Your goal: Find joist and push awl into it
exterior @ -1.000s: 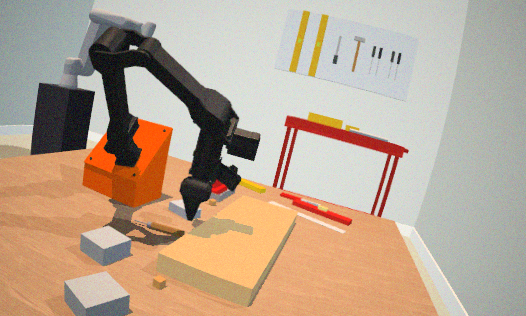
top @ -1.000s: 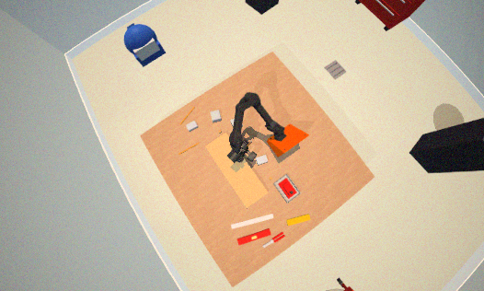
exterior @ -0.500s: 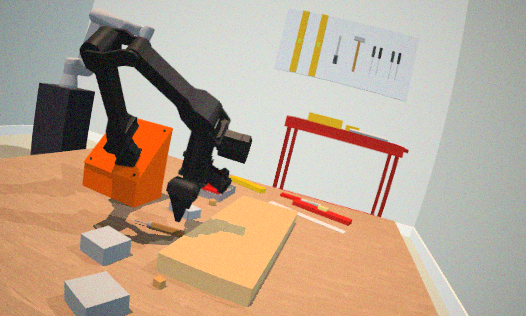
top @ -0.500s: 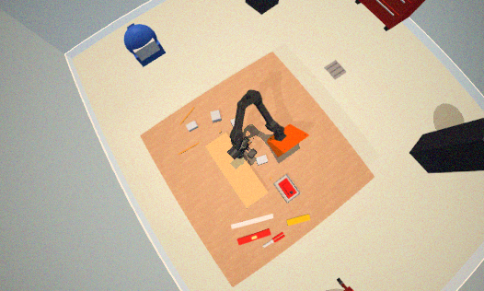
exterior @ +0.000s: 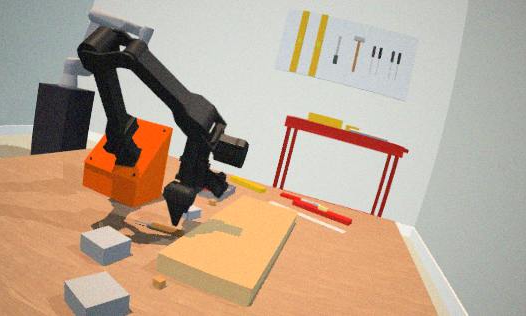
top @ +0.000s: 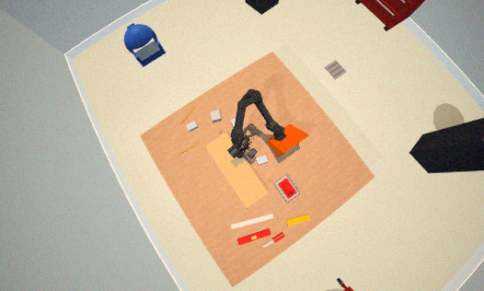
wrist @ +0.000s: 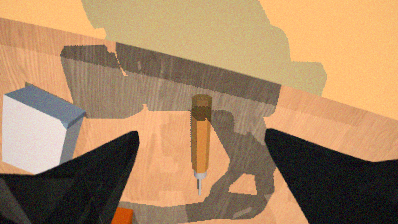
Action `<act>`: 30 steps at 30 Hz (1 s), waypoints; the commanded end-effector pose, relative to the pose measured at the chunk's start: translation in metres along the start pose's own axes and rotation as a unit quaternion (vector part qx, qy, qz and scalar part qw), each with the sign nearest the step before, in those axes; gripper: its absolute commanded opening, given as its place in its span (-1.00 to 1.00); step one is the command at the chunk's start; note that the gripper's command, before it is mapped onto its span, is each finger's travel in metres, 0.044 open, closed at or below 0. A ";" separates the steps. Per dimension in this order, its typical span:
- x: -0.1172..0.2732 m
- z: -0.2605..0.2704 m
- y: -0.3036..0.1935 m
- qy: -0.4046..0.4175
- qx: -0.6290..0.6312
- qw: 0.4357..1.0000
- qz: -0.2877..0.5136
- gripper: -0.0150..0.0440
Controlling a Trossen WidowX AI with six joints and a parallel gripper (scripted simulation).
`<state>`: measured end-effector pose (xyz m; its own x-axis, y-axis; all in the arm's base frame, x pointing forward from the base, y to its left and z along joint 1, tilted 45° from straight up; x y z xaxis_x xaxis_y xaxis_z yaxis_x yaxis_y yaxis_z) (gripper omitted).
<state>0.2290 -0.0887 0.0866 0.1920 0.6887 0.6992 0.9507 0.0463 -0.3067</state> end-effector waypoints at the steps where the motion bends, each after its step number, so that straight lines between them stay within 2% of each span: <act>1: -0.008 0.000 0.000 0.000 0.002 1.000 0.004 1.00; 24: -0.040 0.000 0.000 -0.002 0.002 1.000 0.005 1.00; 30: -0.040 0.000 0.000 -0.002 0.002 1.000 0.005 0.47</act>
<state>0.2220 -0.1154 0.0594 0.1979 0.6901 0.6962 0.9489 0.0433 -0.3126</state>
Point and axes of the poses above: the point midway between the two fingers, 35 mm back from their tips, its own x axis back along the fingers, its own z axis across the jaws, y = z × x, the point moved 7 cm from there along x, back along the fingers, and after that the axes turned 9 degrees about x, right-handed, at the moved point
